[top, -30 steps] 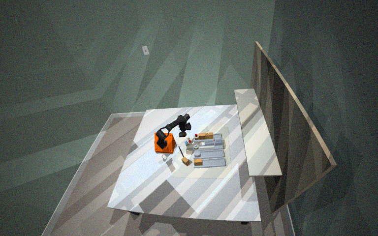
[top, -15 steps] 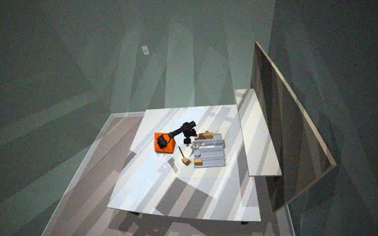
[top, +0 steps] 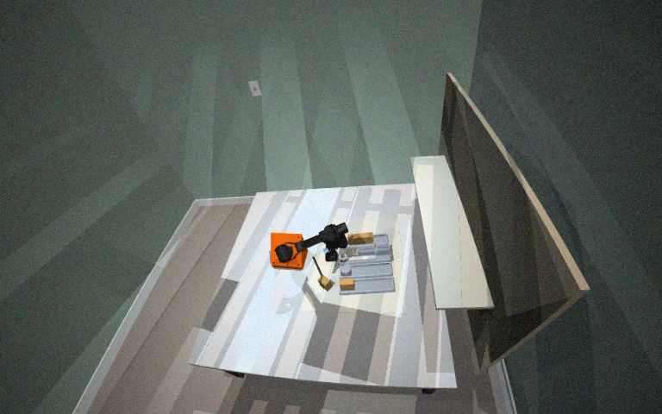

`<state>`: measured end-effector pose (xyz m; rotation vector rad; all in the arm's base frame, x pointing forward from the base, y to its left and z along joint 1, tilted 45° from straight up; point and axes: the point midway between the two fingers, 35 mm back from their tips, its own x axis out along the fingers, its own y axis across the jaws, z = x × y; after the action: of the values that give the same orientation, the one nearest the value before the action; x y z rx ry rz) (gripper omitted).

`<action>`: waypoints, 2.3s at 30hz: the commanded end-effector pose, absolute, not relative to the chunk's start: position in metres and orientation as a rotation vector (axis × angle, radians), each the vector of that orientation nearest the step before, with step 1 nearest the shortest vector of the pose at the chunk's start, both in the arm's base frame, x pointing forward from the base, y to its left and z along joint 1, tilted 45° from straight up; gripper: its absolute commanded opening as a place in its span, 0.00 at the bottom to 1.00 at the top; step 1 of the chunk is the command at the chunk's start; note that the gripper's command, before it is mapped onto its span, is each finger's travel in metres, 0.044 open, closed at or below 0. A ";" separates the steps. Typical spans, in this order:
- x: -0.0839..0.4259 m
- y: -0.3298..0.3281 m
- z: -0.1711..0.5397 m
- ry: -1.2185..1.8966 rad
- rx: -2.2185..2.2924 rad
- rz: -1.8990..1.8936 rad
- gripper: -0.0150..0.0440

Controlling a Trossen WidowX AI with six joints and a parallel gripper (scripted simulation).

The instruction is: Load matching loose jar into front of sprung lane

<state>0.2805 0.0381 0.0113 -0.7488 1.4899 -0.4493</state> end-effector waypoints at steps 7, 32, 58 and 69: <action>0.281 0.023 -0.001 1.489 -0.758 -0.449 0.25; 0.292 0.024 -0.002 1.488 -0.758 -0.449 0.25; 0.304 0.026 -0.003 1.487 -0.757 -0.449 0.25; 0.309 0.027 -0.004 1.487 -0.757 -0.449 0.25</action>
<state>0.3005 0.0245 -0.0043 -0.7584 1.5078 -0.4500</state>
